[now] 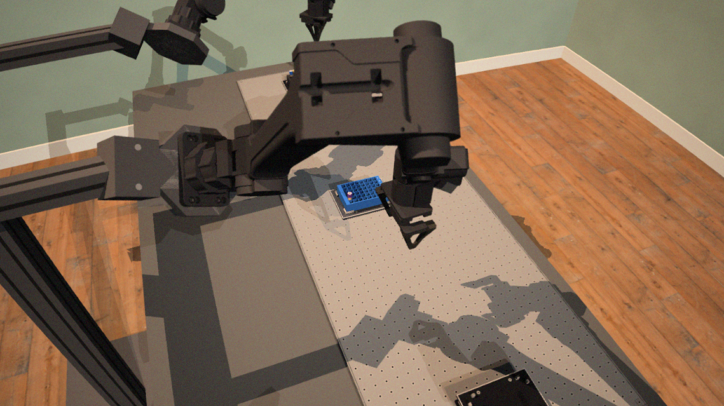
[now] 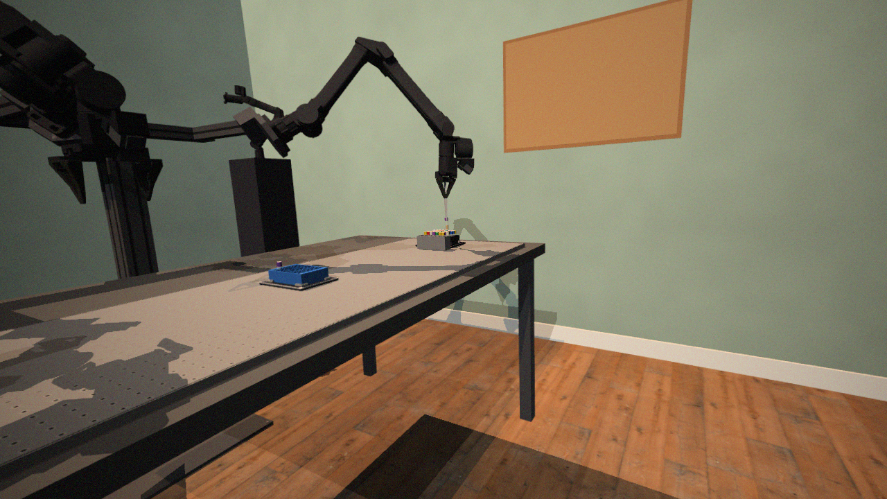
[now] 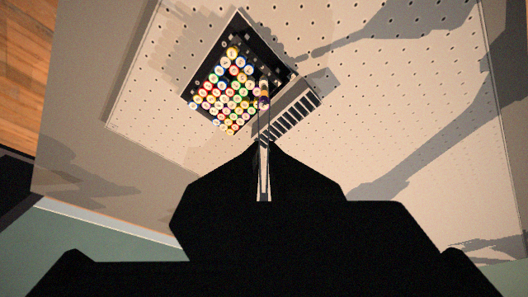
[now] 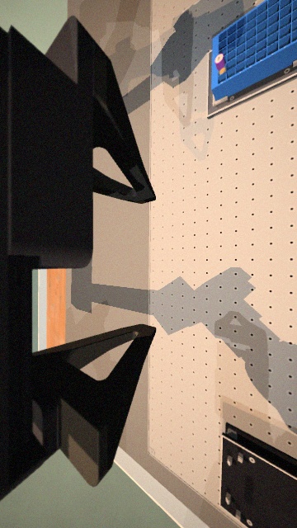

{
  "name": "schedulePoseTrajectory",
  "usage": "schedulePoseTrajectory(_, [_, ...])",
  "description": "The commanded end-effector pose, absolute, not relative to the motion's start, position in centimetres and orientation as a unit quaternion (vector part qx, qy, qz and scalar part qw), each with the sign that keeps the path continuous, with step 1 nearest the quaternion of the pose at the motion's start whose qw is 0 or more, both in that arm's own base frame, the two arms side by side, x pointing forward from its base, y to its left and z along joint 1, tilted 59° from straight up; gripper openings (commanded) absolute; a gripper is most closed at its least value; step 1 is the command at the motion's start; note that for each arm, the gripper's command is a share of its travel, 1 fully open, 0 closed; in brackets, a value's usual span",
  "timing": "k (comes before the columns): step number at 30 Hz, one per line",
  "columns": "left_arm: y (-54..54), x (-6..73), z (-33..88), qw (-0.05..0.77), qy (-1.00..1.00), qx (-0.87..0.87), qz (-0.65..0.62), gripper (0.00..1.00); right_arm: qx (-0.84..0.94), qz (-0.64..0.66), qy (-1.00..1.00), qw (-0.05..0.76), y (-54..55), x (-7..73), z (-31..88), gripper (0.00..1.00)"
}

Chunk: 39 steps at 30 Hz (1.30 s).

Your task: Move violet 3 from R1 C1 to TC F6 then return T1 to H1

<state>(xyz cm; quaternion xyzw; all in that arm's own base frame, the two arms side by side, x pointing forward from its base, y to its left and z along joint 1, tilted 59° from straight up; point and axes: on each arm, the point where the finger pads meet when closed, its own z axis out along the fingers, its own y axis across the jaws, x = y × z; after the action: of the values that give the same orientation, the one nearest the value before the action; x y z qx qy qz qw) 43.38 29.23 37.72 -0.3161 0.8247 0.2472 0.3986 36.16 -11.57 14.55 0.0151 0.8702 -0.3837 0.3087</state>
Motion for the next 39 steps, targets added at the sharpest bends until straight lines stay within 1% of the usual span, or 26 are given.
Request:
schedulePoseTrajectory(1, [28.6, 44.5, 36.7, 0.4, 0.826, -0.316, 0.242, 0.09, 0.027, -0.382, 0.864, 0.328, -11.4, 36.9, 15.9, 1.0])
schedulePoseTrajectory(10, [27.4, 43.7, 37.7, 0.416, 0.817, -0.317, 0.243, 0.09, 0.027, -0.382, 0.864, 0.328, -11.4, 36.9, 15.9, 1.0])
schedulePoseTrajectory(39, [24.9, 44.2, 33.9, 0.412, 0.819, -0.316, 0.243, 0.09, 0.027, -0.382, 0.864, 0.328, -11.4, 36.9, 15.9, 1.0])
